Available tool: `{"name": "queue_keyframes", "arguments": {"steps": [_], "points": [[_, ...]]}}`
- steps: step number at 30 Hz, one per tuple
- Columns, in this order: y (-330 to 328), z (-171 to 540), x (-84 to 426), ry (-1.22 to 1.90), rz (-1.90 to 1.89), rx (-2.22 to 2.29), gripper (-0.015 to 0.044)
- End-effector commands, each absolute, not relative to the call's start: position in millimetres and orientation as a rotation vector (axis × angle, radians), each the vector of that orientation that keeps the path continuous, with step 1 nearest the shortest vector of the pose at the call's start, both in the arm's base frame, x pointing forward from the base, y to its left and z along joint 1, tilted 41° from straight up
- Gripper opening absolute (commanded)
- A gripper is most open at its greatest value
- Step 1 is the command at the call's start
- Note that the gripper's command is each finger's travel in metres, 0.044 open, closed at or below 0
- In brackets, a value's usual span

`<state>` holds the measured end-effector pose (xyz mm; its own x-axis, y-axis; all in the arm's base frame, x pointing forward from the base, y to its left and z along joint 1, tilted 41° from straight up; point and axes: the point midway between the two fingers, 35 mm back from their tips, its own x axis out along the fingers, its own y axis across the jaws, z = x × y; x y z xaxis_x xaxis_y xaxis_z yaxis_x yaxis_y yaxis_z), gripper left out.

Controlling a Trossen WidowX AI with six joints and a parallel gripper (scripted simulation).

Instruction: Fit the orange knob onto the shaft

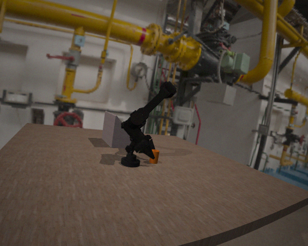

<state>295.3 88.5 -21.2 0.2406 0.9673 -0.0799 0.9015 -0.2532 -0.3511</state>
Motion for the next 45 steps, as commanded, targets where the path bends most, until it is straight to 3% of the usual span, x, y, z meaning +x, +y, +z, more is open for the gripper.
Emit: {"name": "queue_keyframes", "arguments": {"steps": [1,27,45], "points": [[69.6,-13.0,304.1,-1.790,0.385,-2.350,0.0440],[49.2,55.5,302.6,-1.773,0.375,-2.282,0.0440],[52.5,58.9,299.5,-1.837,0.441,-2.240,0.0440]]}}
